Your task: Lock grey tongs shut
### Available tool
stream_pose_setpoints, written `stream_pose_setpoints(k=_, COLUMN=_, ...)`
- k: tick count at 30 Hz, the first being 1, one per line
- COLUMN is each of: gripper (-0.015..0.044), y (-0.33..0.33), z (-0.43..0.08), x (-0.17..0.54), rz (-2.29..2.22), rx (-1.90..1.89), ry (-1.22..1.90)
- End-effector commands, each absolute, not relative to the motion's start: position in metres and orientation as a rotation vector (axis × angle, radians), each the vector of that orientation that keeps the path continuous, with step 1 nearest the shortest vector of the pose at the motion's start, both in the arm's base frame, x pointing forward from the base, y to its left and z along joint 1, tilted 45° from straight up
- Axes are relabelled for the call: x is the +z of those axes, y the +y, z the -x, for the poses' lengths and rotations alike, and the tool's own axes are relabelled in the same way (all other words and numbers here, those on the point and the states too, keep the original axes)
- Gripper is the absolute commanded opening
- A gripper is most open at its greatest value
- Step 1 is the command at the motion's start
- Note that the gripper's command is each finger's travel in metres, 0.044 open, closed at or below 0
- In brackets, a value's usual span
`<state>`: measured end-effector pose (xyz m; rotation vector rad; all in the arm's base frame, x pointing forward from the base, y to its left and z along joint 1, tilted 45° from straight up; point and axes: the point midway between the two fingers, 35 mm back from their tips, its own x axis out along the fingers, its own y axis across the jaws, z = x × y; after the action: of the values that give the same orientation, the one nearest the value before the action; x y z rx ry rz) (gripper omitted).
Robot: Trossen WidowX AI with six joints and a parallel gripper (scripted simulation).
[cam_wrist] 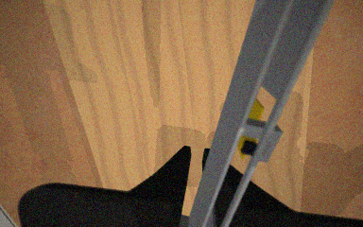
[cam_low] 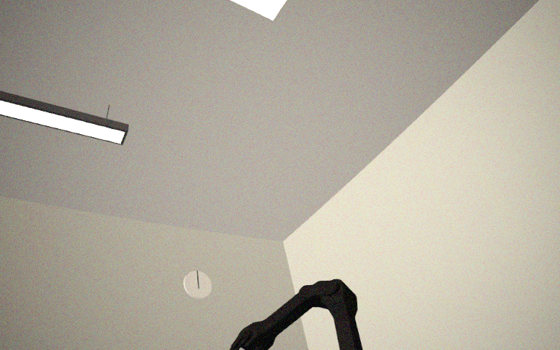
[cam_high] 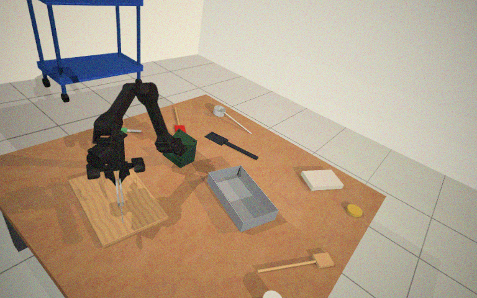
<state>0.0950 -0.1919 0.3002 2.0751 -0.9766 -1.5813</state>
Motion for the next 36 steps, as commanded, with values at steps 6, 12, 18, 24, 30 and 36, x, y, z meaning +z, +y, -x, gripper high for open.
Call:
stream_pose_setpoints(k=6, gripper=-0.015, y=-0.202, z=-0.096, x=0.289, rz=-2.075, rx=-1.58, ry=-0.97)
stream_pose_setpoints(k=12, gripper=-0.015, y=-0.209, z=-0.096, x=0.283, rz=-2.072, rx=-1.577, ry=-0.971)
stream_pose_setpoints(k=18, gripper=-0.015, y=-0.215, z=-0.095, x=0.276, rz=-2.069, rx=-1.574, ry=-0.972)
stream_pose_setpoints(k=24, gripper=-0.015, y=-0.222, z=-0.093, x=0.269, rz=-2.065, rx=-1.571, ry=-0.974)
stream_pose_setpoints(k=30, gripper=-0.015, y=-0.224, z=-0.093, x=0.267, rz=-2.064, rx=-1.57, ry=-0.974)
stream_pose_setpoints(k=36, gripper=-0.0019, y=-0.224, z=-0.093, x=0.268, rz=-2.061, rx=-1.573, ry=-0.981)
